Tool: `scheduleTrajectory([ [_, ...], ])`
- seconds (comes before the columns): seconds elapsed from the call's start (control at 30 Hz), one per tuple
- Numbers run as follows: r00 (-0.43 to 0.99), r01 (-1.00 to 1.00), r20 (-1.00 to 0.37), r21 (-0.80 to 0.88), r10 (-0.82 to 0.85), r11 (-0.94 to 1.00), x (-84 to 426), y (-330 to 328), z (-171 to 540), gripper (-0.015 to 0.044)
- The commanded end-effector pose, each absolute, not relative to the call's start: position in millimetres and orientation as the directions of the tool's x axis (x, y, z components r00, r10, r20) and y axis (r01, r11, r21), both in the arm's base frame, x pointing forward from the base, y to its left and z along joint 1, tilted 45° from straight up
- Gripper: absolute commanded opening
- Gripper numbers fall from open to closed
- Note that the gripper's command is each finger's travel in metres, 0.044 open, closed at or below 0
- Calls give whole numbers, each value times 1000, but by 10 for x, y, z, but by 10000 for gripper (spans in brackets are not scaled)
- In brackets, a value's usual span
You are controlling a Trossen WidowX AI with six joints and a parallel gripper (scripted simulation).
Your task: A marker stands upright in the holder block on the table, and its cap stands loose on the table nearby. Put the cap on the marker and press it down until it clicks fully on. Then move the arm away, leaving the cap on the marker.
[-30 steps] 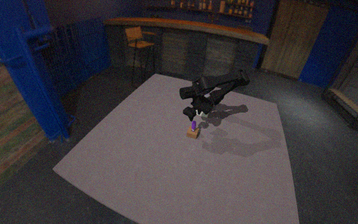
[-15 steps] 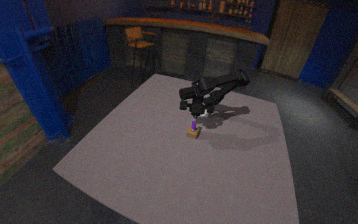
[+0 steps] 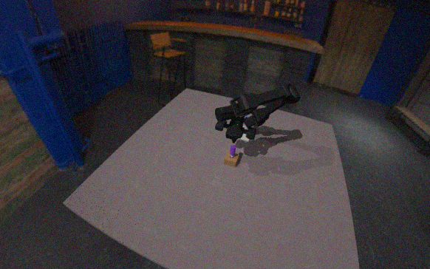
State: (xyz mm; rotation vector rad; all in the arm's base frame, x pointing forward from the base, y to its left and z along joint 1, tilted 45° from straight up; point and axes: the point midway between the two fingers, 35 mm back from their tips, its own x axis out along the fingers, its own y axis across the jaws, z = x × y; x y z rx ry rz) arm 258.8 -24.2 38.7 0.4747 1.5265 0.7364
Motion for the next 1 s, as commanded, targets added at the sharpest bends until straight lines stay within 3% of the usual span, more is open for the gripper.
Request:
scheduleTrajectory([
  [0.0, -101, -127, -716, 698, 691, 704, 2581, -205, 352, 0],
  [0.97, -96, -130, -718, 695, 689, 707, 2585, -91, 220, 0],
])
